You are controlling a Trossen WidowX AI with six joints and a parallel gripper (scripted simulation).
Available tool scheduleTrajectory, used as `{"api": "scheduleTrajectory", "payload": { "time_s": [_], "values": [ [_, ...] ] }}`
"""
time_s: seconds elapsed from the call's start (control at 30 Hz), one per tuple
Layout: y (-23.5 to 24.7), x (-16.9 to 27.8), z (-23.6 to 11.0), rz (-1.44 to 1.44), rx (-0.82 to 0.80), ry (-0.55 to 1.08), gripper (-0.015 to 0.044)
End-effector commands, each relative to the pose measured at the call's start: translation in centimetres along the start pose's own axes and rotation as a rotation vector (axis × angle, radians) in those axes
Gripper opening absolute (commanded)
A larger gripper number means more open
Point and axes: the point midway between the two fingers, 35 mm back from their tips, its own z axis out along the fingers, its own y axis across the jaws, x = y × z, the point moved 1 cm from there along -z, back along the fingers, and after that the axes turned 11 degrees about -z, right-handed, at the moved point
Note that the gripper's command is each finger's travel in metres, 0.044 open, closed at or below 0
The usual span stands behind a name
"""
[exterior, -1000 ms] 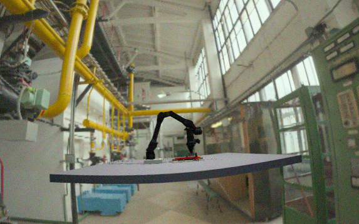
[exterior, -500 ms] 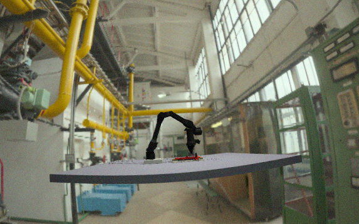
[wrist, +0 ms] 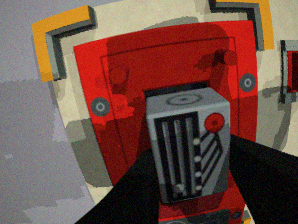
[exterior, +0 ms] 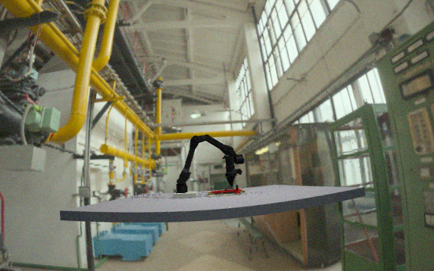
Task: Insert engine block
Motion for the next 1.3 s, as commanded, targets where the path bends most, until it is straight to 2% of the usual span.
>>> {"api": "scheduleTrajectory", "payload": {
  "time_s": [0.0,1.27],
  "values": [
    [-0.05,-0.04,0.1,-0.002,0.003,-0.002,0.0159],
    [-0.05,-0.03,0.92,0.001,0.003,-0.002,0.0159]
  ]
}}
